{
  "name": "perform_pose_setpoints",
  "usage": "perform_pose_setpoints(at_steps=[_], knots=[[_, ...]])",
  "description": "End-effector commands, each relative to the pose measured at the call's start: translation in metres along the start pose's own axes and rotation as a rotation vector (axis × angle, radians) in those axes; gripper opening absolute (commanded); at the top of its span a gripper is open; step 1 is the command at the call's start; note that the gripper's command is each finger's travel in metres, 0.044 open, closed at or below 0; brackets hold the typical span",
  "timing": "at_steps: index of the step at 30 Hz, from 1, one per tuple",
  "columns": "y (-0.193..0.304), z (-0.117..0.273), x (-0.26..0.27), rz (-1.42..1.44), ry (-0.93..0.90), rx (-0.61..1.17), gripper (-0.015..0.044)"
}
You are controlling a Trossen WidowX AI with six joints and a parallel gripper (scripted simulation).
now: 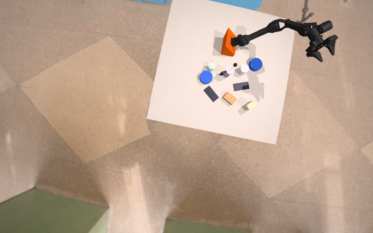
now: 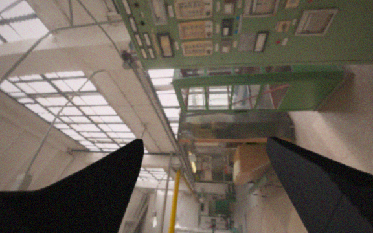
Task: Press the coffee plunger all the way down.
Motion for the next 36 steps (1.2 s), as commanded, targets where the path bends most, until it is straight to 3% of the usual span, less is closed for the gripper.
perform_pose_setpoints(at_steps=[1, 5, 11, 19, 28, 36], knots=[[-0.003, -0.001, 0.0, 0.009, 0.002, -0.001, 0.0426], [-0.038, -0.006, -0.006, 0.115, 0.024, -0.025, 0.044], [-0.133, -0.005, -0.023, 0.356, 0.101, -0.082, 0.044], [-0.259, 0.047, -0.061, 0.719, 0.241, -0.093, 0.044], [-0.324, 0.096, -0.089, 0.97, 0.505, -0.197, 0.044], [-0.361, 0.156, -0.124, 1.153, 0.757, -0.136, 0.044]])
Point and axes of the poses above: the point midway between the two fingers, 35 mm back from their tips, its own z axis back along the fingers, its own x axis across the jaws, y = z × x, the point moved 6 cm from there along z, back along the fingers, and after that the axes turned 12 degrees about z, right-handed, at the moved point
